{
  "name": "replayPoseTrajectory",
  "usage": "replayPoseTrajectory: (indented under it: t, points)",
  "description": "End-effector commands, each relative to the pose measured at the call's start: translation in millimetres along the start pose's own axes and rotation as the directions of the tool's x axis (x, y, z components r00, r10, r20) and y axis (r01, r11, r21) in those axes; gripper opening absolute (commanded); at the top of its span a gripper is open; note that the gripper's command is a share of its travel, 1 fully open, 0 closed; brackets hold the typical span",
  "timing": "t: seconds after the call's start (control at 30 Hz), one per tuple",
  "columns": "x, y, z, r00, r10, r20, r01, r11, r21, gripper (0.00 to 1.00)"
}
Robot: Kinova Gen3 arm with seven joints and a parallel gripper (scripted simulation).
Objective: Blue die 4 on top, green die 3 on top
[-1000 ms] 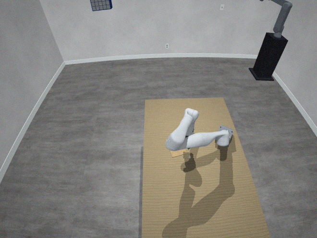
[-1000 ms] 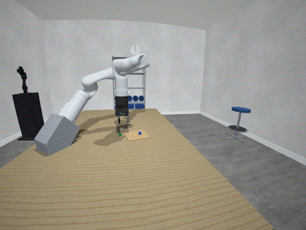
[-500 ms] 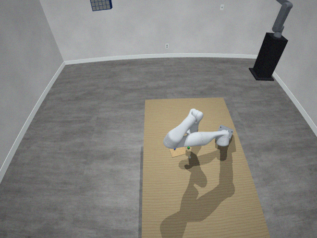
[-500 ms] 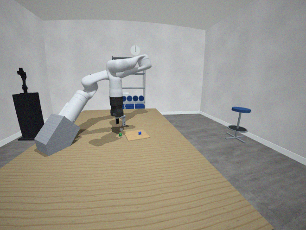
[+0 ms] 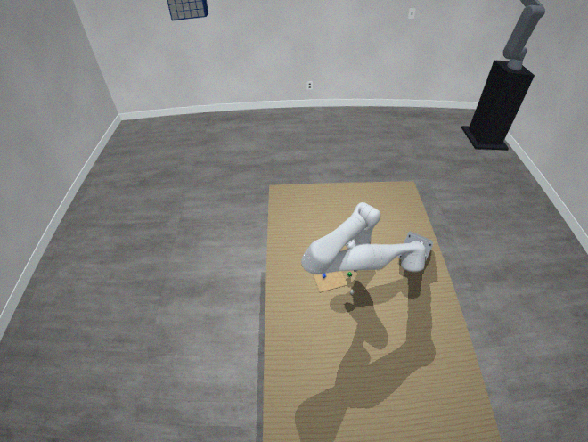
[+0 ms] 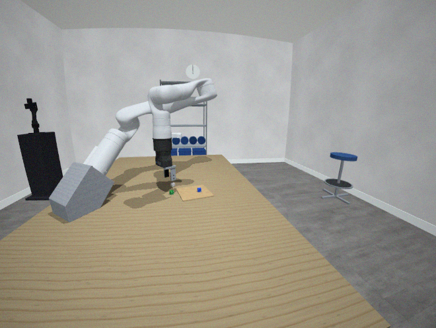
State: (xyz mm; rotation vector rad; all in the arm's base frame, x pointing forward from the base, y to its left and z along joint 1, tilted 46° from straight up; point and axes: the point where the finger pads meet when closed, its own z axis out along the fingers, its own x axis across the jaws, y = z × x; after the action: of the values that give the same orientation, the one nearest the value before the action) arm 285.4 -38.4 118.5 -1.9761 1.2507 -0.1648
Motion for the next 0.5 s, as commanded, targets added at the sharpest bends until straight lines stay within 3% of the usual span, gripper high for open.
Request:
replayPoseTrajectory:
  t: [0.0, 0.27, 0.3, 0.47]
  points:
    - [0.1, 0.7, -0.1, 1.0, 0.005, -0.001, -0.005, 1.0, 0.0, 1.0]
    - [0.0, 1.2, 0.0, 1.0, 0.02, -0.002, -0.02, 1.0, 0.0, 1.0]
    - [0.0, 1.2, 0.0, 1.0, 0.02, -0.002, -0.02, 1.0, 0.0, 0.64]
    - [0.0, 1.2, 0.0, 1.0, 0.02, -0.002, -0.02, 1.0, 0.0, 0.64]
